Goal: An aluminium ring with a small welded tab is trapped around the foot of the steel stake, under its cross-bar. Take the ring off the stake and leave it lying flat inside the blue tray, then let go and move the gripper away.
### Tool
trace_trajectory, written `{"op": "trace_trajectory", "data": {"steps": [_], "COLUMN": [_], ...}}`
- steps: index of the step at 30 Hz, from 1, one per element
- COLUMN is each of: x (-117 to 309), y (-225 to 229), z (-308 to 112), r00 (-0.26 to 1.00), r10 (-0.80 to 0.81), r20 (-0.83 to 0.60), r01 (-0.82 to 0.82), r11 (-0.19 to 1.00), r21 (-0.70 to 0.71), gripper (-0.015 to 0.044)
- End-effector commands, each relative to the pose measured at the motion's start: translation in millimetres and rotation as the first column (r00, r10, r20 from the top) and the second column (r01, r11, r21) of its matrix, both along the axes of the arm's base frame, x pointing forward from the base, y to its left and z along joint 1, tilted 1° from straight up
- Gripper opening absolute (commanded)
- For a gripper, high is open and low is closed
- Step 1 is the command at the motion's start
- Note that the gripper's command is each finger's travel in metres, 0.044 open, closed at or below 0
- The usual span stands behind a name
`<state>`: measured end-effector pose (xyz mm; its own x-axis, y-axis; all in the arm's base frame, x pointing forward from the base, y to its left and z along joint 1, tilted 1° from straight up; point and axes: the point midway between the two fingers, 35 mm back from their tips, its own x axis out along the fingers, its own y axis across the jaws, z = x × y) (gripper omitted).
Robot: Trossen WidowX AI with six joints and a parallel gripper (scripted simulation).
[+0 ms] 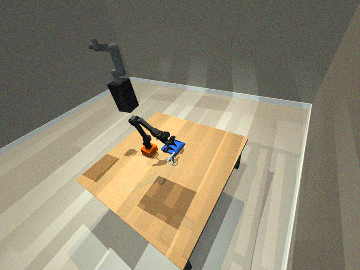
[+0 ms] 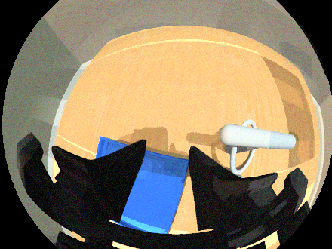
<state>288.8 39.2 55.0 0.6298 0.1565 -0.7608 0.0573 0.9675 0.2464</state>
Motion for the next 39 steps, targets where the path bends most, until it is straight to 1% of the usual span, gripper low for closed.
{"op": "trace_trajectory", "data": {"steps": [1,5,10,13,22,39], "x": [-15,-23,-52,-64,-63,-48], "y": [-17,-30,-68,-81,-83,-85], "z": [-10,-17,-37,-43,-46,-69], "r00": [0.998,0.996,0.988,0.984,0.983,0.983], "r10": [-0.044,-0.066,-0.112,-0.121,-0.121,-0.121], "r20": [-0.037,-0.055,-0.110,-0.134,-0.135,-0.135], "r01": [0.043,0.063,0.091,0.087,0.086,0.087], "r11": [0.999,0.996,0.979,0.968,0.967,0.967], "r21": [-0.026,-0.061,-0.180,-0.235,-0.238,-0.238], "gripper": [0.0200,0.0200,0.0200,0.0200,0.0200,0.0200]}}
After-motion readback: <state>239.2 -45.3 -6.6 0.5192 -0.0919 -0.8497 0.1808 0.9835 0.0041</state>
